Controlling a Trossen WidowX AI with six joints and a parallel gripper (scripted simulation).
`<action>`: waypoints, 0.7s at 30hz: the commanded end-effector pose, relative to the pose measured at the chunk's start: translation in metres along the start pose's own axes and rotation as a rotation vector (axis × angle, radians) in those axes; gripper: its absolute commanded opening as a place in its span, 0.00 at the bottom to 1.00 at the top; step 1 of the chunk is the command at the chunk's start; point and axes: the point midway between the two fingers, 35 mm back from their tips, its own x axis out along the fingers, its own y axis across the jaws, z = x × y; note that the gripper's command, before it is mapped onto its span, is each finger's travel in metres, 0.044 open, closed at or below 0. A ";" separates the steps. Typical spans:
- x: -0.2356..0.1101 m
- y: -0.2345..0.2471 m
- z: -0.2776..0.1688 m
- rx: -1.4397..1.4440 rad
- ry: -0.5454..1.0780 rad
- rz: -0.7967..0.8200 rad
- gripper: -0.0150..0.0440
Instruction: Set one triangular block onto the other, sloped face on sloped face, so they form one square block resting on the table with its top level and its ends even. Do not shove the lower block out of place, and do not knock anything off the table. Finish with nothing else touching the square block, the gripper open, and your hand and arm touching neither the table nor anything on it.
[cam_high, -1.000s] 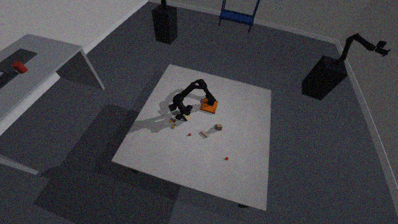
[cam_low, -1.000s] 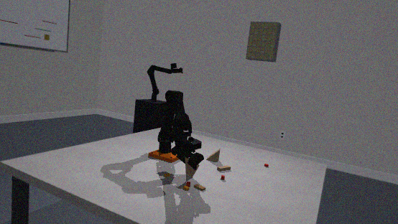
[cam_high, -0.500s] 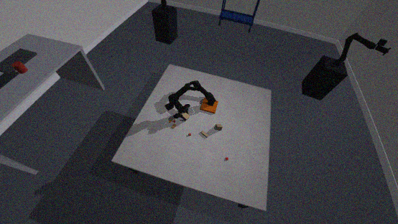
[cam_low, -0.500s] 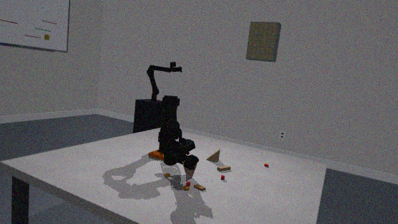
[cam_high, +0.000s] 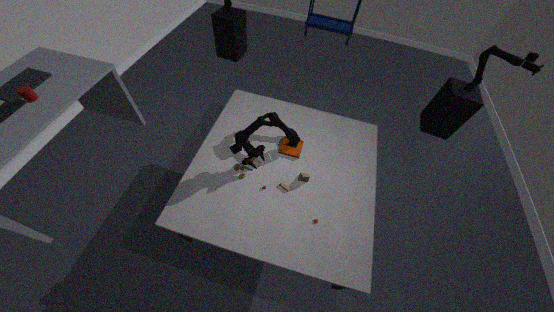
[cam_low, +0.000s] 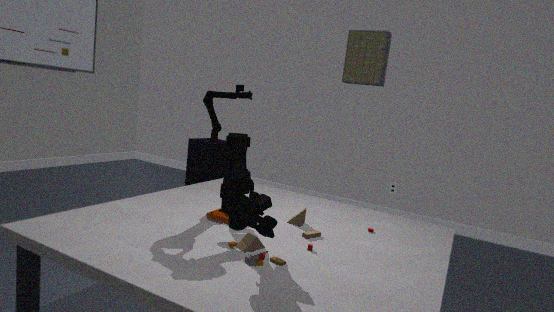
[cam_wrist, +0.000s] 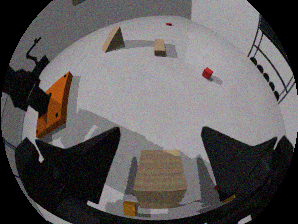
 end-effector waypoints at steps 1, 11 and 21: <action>0.000 0.000 -0.001 0.004 0.004 0.002 1.00; -0.027 -0.001 0.026 0.049 0.019 -0.041 1.00; -0.068 0.003 0.071 0.107 0.042 -0.117 1.00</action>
